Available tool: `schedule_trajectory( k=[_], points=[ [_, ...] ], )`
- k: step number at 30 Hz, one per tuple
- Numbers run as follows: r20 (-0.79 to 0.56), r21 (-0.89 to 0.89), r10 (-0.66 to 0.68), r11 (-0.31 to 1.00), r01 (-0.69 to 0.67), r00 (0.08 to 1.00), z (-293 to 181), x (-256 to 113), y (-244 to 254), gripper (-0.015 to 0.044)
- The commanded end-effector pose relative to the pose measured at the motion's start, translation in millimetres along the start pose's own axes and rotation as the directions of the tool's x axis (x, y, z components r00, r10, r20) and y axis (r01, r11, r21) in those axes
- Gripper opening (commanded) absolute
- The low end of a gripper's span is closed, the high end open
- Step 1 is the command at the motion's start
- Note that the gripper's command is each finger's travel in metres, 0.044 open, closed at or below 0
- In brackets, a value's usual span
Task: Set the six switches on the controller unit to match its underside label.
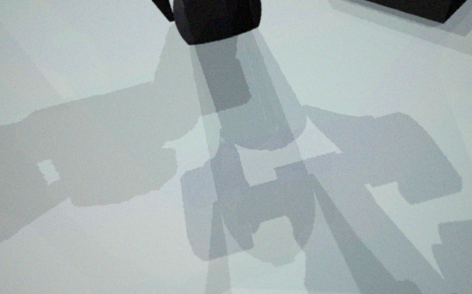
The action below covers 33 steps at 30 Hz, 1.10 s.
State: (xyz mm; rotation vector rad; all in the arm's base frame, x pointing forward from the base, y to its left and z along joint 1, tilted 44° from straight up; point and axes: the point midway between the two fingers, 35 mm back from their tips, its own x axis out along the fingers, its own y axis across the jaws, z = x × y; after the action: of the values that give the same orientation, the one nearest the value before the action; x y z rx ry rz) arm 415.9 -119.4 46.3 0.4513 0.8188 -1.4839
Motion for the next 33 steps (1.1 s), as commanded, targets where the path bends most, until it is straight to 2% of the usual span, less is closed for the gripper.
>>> schedule_trajectory(
  k=[1,33],
  points=[
    [-0.006,-0.003,0.009,1.0,-0.009,1.0,-5.8,-6.5,1.8,0.0336],
    [-0.008,-0.003,0.009,1.0,-0.009,1.0,-23.8,-22.9,1.7,0.0336]
  ],
)
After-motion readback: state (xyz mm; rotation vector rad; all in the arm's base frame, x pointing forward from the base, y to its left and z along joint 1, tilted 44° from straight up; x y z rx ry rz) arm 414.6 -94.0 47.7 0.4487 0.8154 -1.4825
